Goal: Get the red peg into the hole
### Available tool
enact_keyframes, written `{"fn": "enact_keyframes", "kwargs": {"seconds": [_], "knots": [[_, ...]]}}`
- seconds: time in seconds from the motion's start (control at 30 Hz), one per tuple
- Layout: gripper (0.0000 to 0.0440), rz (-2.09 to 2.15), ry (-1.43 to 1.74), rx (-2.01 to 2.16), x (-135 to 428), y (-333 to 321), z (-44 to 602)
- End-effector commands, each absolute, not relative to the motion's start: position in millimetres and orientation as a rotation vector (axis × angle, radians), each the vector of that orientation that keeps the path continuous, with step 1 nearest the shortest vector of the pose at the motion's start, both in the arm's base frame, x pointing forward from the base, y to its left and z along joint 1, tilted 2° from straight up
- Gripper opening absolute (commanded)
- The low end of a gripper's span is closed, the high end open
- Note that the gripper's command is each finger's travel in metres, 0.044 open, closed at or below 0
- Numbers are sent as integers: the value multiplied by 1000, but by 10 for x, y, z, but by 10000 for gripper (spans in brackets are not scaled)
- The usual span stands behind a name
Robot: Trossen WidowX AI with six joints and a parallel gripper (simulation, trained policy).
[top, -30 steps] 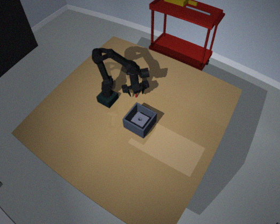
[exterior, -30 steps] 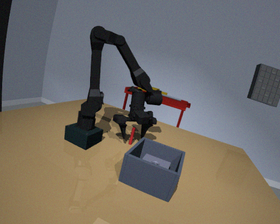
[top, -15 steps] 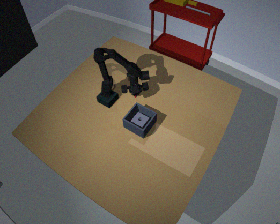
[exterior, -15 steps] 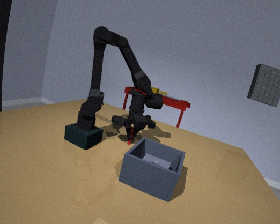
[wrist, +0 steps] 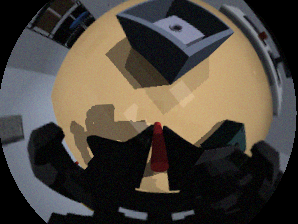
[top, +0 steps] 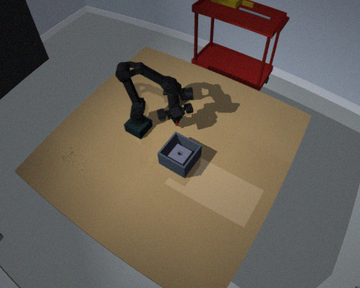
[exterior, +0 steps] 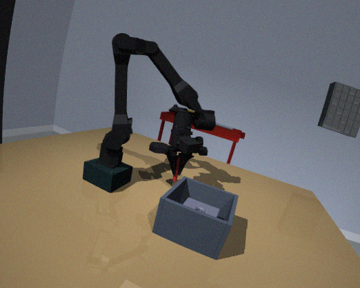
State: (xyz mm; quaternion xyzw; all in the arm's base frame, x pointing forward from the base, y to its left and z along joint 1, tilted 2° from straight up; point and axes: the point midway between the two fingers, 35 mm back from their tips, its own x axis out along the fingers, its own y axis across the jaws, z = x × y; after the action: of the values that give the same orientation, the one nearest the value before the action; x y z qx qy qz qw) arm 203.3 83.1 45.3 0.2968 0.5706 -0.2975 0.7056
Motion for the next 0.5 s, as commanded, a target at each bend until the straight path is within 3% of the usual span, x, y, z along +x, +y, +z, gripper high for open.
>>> {"fn": "enact_keyframes", "kwargs": {"seconds": [0.0, 0.47], "knots": [[0, -651, 1231, 642, 2125, 771, 593], [0, -671, 1133, 602, 2482, 431, 1073]]}}
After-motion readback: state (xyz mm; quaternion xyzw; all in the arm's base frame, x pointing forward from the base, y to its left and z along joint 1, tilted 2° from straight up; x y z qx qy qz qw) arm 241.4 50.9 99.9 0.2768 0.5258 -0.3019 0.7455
